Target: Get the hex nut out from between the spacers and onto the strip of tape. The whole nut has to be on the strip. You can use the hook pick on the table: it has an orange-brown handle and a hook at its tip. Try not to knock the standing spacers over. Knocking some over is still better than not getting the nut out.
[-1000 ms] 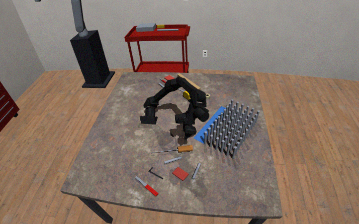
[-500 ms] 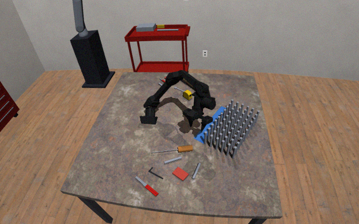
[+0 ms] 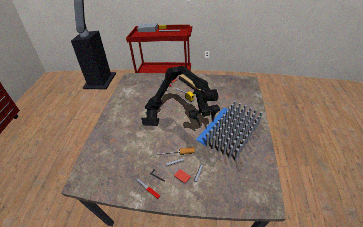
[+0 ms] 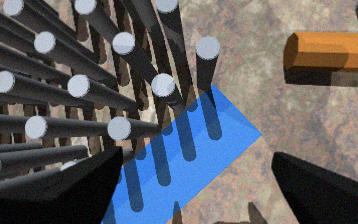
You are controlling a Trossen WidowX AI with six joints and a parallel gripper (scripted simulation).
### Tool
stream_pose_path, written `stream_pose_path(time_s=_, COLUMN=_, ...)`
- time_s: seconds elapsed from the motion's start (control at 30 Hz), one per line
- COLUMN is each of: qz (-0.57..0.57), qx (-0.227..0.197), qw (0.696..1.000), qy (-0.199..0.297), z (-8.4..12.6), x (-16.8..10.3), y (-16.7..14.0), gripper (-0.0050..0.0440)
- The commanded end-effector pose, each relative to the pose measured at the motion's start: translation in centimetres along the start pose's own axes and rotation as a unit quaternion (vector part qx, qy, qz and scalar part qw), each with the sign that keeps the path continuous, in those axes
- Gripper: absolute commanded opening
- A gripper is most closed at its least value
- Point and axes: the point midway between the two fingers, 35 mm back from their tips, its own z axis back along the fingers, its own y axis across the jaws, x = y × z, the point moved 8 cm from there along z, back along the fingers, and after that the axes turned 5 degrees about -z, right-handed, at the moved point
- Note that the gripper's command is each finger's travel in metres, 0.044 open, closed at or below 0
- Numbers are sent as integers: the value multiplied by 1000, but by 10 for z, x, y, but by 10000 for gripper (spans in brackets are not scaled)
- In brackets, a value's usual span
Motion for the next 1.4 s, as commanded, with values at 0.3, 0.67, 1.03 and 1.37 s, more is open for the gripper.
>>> stream_pose_path(time_s=0.3, qz=378, qx=137, qw=915, qy=-12, z=14, x=-59, y=8, gripper=400)
stream_pose_path(time_s=0.67, qz=593, qx=199, qw=779, qy=-40, z=16, x=-91, y=5, gripper=400)
stream_pose_path(time_s=1.03, qz=587, qx=191, qw=786, qy=-35, z=-22, x=-99, y=1, gripper=400)
stream_pose_path(time_s=1.37, qz=587, qx=192, qw=786, qy=-35, z=-63, x=-117, y=-9, gripper=400)
